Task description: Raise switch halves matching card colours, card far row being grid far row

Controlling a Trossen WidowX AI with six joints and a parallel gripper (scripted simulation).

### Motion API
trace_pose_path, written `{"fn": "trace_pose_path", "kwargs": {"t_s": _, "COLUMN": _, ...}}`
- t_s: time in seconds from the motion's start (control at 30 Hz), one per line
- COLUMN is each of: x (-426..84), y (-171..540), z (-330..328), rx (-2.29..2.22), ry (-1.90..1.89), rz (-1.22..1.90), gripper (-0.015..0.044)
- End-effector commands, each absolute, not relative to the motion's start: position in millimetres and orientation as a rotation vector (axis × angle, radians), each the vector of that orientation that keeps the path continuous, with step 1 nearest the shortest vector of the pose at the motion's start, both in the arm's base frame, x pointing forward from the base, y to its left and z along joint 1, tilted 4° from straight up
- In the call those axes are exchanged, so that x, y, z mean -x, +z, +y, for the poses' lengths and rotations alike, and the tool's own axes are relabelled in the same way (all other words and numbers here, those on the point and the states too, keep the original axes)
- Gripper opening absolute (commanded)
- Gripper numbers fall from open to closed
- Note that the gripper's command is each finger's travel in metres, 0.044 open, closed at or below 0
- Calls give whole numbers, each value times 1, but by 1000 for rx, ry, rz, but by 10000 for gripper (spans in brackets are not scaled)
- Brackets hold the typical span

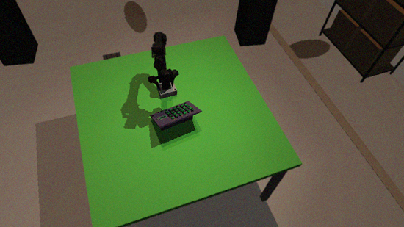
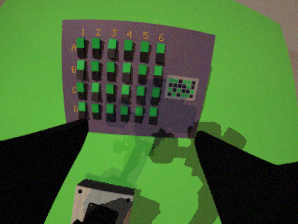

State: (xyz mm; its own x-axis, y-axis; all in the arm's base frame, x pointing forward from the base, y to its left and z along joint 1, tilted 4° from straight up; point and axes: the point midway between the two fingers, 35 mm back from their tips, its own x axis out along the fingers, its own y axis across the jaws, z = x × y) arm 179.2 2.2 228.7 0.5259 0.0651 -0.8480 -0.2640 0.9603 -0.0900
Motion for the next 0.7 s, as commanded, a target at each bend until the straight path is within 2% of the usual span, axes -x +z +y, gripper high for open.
{"fn": "trace_pose_path", "kwargs": {"t_s": 0.0, "x": -180, "y": 228, "z": 3, "rx": 218, "ry": 200, "rz": 1000, "gripper": 374}}
{"fn": "trace_pose_path", "kwargs": {"t_s": 0.27, "x": -223, "y": 188, "z": 55, "rx": 230, "ry": 243, "rz": 1009, "gripper": 164}}
{"fn": "trace_pose_path", "kwargs": {"t_s": 0.47, "x": -234, "y": 156, "z": 102, "rx": 218, "ry": 244, "rz": 1000, "gripper": 6}}
{"fn": "trace_pose_path", "kwargs": {"t_s": 0.67, "x": -249, "y": 132, "z": 106, "rx": 221, "ry": 242, "rz": 1017, "gripper": 0}}
